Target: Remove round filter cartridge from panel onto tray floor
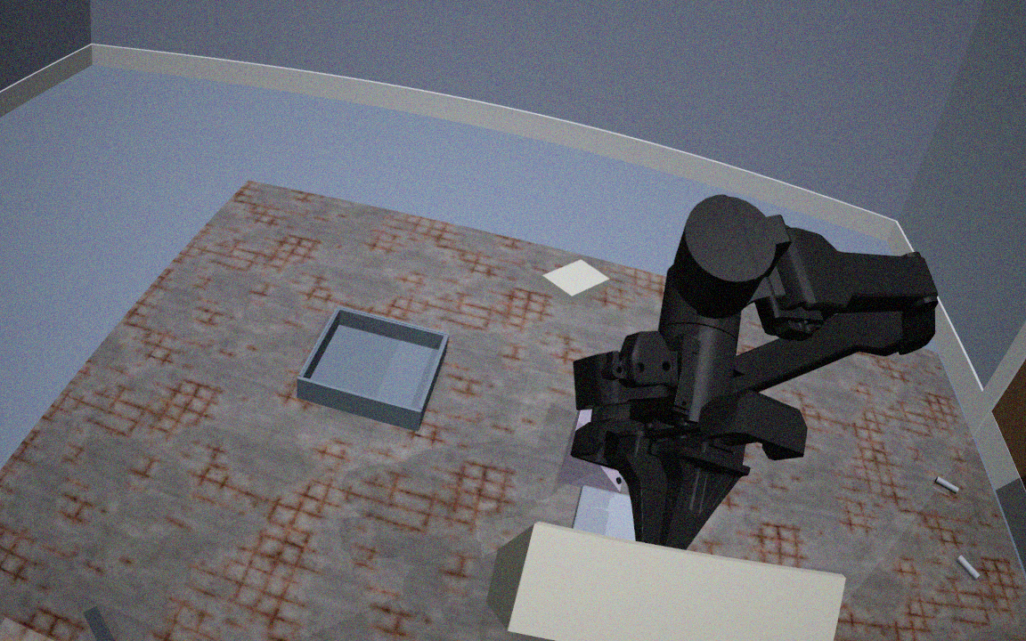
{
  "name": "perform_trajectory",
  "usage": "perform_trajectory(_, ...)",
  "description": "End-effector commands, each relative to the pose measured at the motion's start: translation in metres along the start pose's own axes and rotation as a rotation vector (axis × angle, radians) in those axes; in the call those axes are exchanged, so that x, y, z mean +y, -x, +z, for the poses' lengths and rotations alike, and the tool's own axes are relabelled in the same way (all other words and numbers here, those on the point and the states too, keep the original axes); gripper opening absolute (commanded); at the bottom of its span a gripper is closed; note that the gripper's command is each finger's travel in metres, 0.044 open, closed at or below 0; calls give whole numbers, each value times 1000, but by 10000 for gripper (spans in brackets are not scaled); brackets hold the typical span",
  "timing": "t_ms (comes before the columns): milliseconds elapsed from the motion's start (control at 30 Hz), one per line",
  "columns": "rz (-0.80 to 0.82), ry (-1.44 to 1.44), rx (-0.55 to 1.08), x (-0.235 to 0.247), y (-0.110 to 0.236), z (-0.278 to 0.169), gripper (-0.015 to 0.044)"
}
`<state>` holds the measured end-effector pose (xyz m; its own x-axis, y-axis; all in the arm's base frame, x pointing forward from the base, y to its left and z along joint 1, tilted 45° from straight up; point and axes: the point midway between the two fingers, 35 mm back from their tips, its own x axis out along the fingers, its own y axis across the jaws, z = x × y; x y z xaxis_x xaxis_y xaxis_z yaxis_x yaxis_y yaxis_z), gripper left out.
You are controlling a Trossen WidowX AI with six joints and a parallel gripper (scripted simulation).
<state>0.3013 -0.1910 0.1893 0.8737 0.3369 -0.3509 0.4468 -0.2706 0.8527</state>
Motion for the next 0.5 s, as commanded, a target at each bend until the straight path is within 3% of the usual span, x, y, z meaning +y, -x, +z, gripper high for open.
perform_trajectory(0, -9, -4, -11, -3, 18, 6, 0)
perform_trajectory(467, -11, 6, -8, 0, 64, 1, 0)
